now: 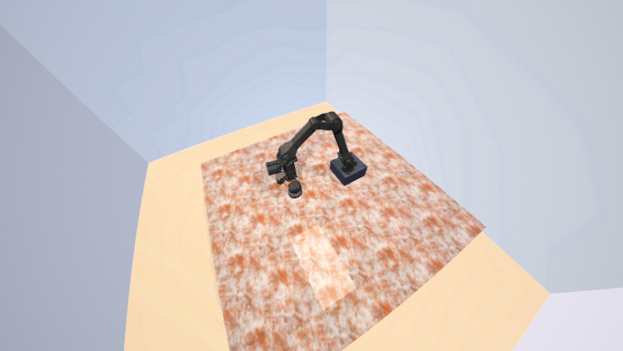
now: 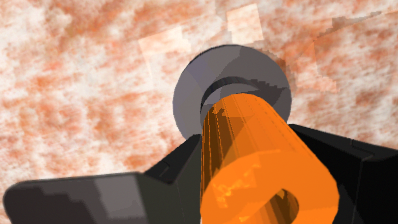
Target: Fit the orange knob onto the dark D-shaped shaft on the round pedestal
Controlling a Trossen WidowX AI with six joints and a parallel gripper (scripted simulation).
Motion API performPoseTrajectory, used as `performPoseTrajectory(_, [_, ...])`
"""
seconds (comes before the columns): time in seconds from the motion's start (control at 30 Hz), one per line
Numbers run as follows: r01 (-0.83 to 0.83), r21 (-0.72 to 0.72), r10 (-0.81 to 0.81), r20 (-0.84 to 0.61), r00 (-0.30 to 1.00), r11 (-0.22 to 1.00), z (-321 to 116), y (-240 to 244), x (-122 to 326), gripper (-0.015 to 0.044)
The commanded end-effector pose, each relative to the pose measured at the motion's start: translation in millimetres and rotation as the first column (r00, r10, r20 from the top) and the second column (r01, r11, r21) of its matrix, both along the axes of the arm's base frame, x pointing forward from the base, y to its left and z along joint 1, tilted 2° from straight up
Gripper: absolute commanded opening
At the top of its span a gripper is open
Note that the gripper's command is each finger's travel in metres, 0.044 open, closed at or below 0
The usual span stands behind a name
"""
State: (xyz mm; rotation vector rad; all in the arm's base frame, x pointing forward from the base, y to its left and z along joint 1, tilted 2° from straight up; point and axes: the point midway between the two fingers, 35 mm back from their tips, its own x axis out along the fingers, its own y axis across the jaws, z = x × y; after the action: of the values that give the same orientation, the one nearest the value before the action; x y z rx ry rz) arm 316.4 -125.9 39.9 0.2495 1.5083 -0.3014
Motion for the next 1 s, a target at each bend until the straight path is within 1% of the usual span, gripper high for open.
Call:
performPoseTrajectory(0.0, [0.003, 0.001, -0.003, 0.005, 1.0, 1.0, 1.4, 1.3, -2.2, 0.0])
performPoseTrajectory(0.6, [0.003, 0.001, -0.003, 0.004, 1.0, 1.0, 3.2, 2.3, -5.0, 0.0])
performPoseTrajectory(0.67, [0.028, 0.002, -0.028, 0.005, 1.0, 1.0, 3.3, 2.4, -5.1, 0.0])
performPoseTrajectory(0.83, [0.2, 0.01, -0.2, 0.011, 0.98, 0.98, 4.8, 2.5, -5.4, 0.0])
performPoseTrajectory(0.97, [0.21, 0.011, -0.21, 0.012, 0.978, 0.978, 5.0, 2.3, -4.9, 0.0])
